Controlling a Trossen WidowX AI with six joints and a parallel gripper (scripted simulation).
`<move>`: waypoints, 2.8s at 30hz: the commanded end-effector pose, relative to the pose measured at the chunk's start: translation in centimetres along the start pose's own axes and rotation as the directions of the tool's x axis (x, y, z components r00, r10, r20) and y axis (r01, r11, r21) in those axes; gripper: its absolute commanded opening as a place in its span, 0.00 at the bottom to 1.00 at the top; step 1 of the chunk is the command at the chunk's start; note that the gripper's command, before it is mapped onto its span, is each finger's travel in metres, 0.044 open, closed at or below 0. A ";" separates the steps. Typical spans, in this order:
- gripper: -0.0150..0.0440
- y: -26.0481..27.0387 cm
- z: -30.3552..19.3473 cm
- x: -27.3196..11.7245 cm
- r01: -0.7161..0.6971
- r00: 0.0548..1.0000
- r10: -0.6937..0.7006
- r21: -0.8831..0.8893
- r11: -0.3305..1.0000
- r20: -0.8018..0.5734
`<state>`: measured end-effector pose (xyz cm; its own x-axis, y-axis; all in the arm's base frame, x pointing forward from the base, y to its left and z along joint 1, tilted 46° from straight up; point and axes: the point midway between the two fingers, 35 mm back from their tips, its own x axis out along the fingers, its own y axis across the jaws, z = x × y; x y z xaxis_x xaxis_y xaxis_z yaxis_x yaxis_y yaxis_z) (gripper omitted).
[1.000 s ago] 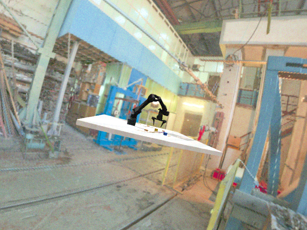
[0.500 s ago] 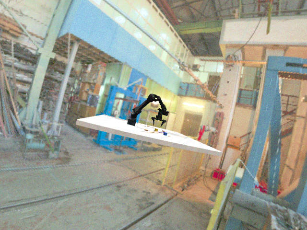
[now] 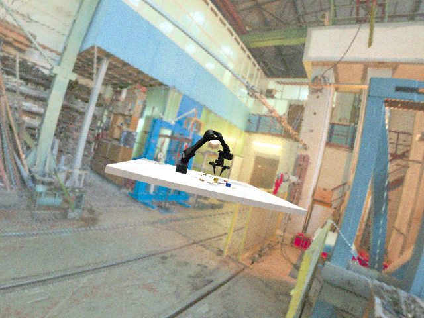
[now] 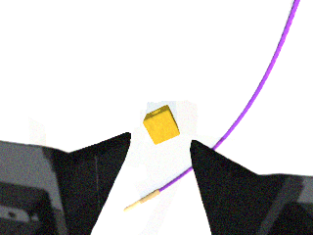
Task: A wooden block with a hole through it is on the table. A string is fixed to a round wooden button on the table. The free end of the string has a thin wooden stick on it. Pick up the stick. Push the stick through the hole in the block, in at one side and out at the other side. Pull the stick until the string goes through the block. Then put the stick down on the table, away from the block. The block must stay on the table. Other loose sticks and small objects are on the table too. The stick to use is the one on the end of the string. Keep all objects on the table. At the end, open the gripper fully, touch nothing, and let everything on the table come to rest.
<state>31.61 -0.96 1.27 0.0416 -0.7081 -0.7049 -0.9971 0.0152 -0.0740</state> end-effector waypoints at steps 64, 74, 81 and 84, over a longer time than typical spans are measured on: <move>0.25 0.0 0.0 0.0 0.000 1.000 0.000 0.000 1.000 0.000; 0.57 -0.4 -1.7 0.0 -0.001 1.000 -0.001 0.562 0.827 0.003; 0.88 -0.7 -4.0 -0.1 -0.004 1.000 -0.002 0.977 0.211 0.005; 1.00 -0.8 -5.0 -0.1 -0.005 1.000 -0.002 0.995 -0.099 0.005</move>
<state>31.95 -2.38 2.78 0.0436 -0.6998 -0.7130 -0.6568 0.5177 -0.5483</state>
